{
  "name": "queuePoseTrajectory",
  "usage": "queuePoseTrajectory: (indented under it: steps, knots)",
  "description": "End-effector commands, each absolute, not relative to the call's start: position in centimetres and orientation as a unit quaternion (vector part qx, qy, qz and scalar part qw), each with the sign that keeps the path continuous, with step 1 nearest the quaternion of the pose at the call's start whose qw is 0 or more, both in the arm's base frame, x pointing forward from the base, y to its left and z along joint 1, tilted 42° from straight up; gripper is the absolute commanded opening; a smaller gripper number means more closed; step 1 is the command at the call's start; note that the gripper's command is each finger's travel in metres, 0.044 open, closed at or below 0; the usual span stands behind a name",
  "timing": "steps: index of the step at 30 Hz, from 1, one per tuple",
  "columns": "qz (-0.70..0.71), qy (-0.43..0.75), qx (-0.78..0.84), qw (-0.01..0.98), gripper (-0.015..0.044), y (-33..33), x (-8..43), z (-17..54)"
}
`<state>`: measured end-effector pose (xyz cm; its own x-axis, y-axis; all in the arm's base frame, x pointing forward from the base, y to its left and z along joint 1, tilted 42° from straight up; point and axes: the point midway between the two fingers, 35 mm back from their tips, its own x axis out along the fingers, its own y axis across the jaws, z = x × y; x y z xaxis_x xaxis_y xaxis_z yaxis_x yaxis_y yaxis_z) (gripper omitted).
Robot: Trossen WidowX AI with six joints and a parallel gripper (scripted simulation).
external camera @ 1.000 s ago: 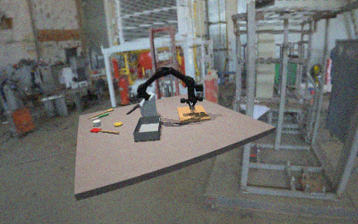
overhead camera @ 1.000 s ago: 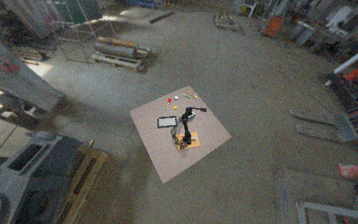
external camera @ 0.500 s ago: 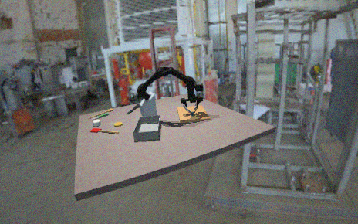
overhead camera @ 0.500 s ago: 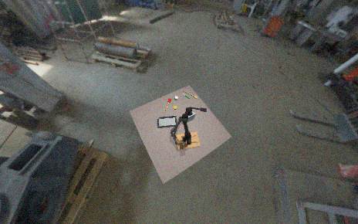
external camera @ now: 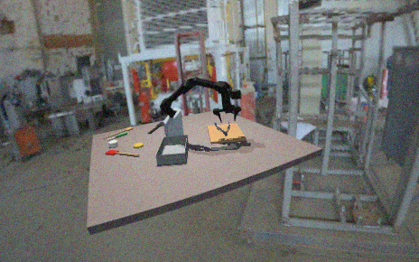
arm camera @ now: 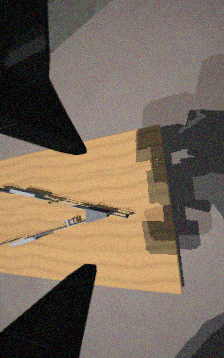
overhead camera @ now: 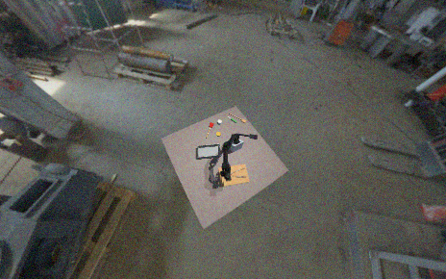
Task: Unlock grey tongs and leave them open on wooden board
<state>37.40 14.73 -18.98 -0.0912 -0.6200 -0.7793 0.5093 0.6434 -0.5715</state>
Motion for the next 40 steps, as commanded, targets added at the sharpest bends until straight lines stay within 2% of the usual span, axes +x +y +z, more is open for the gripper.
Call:
queuePoseTrajectory:
  steps: [1,40]
  knots:
    - [-0.416,0.599,-0.041,0.683,0.044,14.15,41.25,-14.44]
    - [-0.417,0.6,-0.044,0.682,0.044,13.87,41.58,-13.82]
